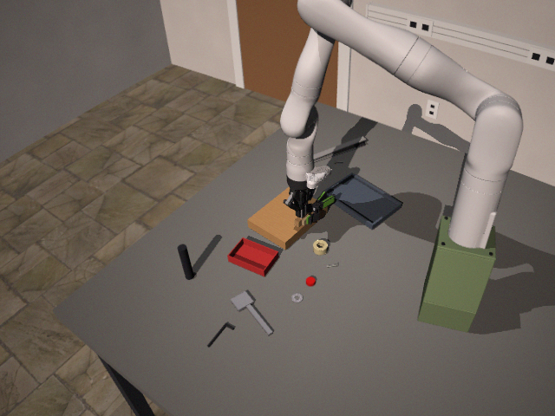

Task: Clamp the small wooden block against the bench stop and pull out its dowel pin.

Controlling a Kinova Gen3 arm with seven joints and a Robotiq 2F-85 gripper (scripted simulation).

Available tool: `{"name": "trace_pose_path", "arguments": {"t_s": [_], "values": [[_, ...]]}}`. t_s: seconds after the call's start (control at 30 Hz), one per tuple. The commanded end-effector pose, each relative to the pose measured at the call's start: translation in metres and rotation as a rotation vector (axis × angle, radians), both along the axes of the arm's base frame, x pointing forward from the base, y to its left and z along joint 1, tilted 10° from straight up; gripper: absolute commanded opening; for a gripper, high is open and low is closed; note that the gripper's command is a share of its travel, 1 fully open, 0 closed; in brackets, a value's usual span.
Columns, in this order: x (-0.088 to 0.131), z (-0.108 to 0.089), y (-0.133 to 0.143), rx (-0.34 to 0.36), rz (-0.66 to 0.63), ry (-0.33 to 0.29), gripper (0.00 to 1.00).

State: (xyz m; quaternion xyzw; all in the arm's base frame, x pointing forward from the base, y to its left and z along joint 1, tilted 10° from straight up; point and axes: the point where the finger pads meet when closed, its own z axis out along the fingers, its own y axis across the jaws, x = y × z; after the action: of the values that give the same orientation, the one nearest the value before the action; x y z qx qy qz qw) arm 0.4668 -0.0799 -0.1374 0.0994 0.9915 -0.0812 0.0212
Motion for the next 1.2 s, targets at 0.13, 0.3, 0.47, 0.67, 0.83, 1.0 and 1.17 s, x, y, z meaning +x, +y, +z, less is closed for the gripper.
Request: {"name": "trace_pose_path", "arguments": {"t_s": [0.13,0.3,0.47,0.67,0.83,1.0,1.17], "values": [[0.0008,0.0009,0.0002,0.0,0.003,-0.001,0.1],[0.0008,0.0009,0.0002,0.0,0.005,-0.001,0.1],[0.0008,0.0009,0.0002,0.0,0.006,-0.001,0.1],[0.0008,0.0009,0.0002,0.0,0.009,0.0,0.1],[0.0008,0.001,0.0002,0.0,0.012,0.0,0.1],[0.0008,0.001,0.0002,0.0,0.016,0.001,0.1],[0.0008,0.001,0.0002,0.0,0.018,0.001,0.1]]}}
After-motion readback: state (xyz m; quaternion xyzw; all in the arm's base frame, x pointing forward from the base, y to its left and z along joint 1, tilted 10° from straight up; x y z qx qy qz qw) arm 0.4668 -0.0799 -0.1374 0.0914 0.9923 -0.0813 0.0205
